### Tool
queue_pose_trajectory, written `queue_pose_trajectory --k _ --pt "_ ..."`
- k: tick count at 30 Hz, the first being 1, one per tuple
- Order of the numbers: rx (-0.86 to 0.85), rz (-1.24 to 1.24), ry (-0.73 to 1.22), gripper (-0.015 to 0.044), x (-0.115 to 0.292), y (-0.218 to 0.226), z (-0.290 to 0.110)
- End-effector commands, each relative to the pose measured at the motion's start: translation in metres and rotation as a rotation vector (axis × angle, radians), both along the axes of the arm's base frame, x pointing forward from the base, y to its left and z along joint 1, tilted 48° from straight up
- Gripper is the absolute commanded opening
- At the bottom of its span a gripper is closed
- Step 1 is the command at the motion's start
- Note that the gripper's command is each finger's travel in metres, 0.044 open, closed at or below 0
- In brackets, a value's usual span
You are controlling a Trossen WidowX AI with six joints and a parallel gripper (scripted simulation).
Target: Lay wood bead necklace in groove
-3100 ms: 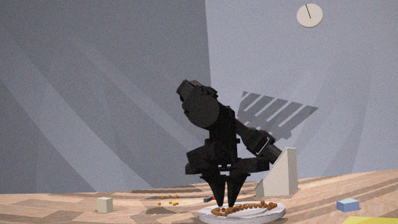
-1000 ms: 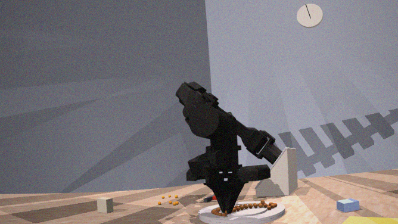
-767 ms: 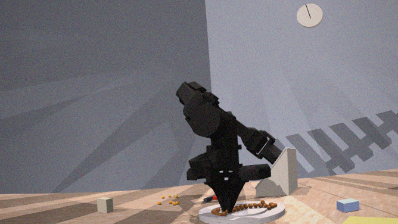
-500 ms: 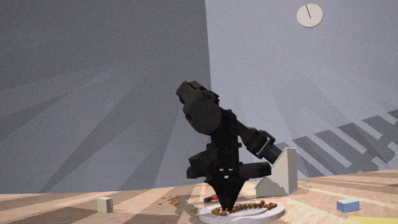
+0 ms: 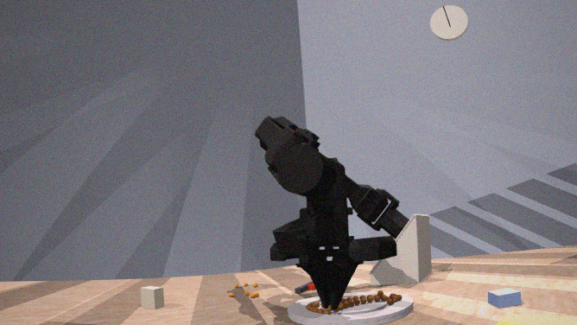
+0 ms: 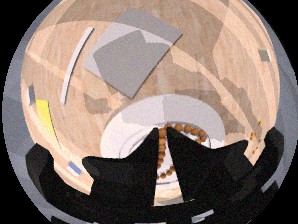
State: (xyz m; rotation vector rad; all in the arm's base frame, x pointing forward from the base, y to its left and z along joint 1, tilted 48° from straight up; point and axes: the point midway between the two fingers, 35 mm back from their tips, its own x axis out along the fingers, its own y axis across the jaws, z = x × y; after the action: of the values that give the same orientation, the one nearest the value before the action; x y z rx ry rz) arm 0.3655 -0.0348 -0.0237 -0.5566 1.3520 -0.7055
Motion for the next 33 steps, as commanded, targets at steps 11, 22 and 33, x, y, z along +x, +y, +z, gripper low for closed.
queue_pose_trajectory --k 11,22,33 --pt "0.001 -0.001 -0.002 0.021 0.0009 -0.0016 -0.0013" --pt "-0.001 0.0 0.006 0.044 -0.0004 0.0015 0.0011" --pt "-0.001 -0.001 0.006 0.044 -0.0004 0.0018 0.0014"
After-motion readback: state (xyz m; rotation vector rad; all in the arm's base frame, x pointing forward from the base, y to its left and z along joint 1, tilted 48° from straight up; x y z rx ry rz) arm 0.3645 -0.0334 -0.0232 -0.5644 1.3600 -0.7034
